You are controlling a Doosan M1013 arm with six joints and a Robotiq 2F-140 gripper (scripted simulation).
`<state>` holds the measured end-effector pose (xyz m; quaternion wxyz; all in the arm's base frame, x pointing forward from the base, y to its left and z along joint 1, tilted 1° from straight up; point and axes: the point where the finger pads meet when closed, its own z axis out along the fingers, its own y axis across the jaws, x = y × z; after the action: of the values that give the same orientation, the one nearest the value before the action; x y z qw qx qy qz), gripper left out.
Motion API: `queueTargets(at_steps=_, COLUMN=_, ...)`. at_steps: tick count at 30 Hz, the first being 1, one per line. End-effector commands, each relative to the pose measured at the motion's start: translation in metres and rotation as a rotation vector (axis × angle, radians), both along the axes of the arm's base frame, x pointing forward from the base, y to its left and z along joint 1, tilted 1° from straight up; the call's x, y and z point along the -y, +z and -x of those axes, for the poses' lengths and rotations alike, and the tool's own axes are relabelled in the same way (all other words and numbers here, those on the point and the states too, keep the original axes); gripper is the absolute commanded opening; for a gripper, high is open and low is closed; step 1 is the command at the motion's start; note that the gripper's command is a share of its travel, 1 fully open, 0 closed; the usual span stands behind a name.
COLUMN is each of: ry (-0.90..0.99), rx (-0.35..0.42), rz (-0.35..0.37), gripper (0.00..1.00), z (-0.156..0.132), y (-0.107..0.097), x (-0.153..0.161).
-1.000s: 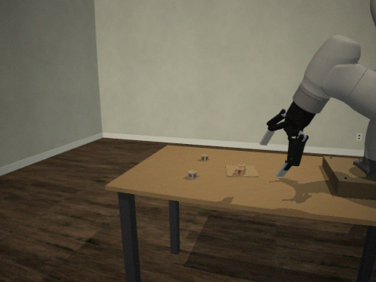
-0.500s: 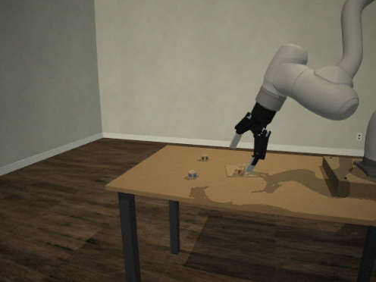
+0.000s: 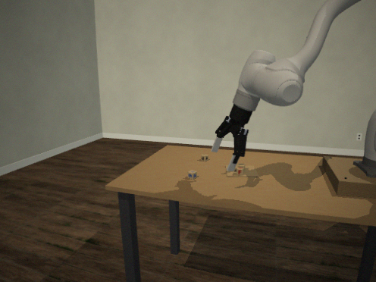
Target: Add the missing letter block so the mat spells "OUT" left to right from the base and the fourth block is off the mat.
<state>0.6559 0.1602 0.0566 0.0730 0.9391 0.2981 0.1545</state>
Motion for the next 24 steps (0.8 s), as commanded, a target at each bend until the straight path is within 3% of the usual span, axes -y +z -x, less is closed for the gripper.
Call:
queueTargets(at_steps=1, ry=0.023, rx=-0.021, rz=-0.035, gripper=1.00, z=-0.014, y=-0.004, x=0.007)
queueTargets(at_steps=8, ry=0.063, rx=-0.040, rz=-0.097, gripper=1.00, z=-0.054, y=-0.014, x=0.028)
queueTargets(at_steps=11, ry=0.063, rx=-0.040, rz=-0.097, gripper=1.00, z=-0.054, y=-0.014, x=0.028)
queueTargets(at_steps=13, ry=0.087, rx=-0.054, rz=-0.135, gripper=1.00, z=-0.077, y=-0.020, x=0.041)
queueTargets(at_steps=15, ry=0.087, rx=-0.054, rz=-0.135, gripper=1.00, z=-0.077, y=-0.020, x=0.041)
queueTargets(at_steps=24, ry=0.139, rx=-0.078, rz=-0.217, gripper=1.00, z=-0.129, y=-0.033, x=0.068)
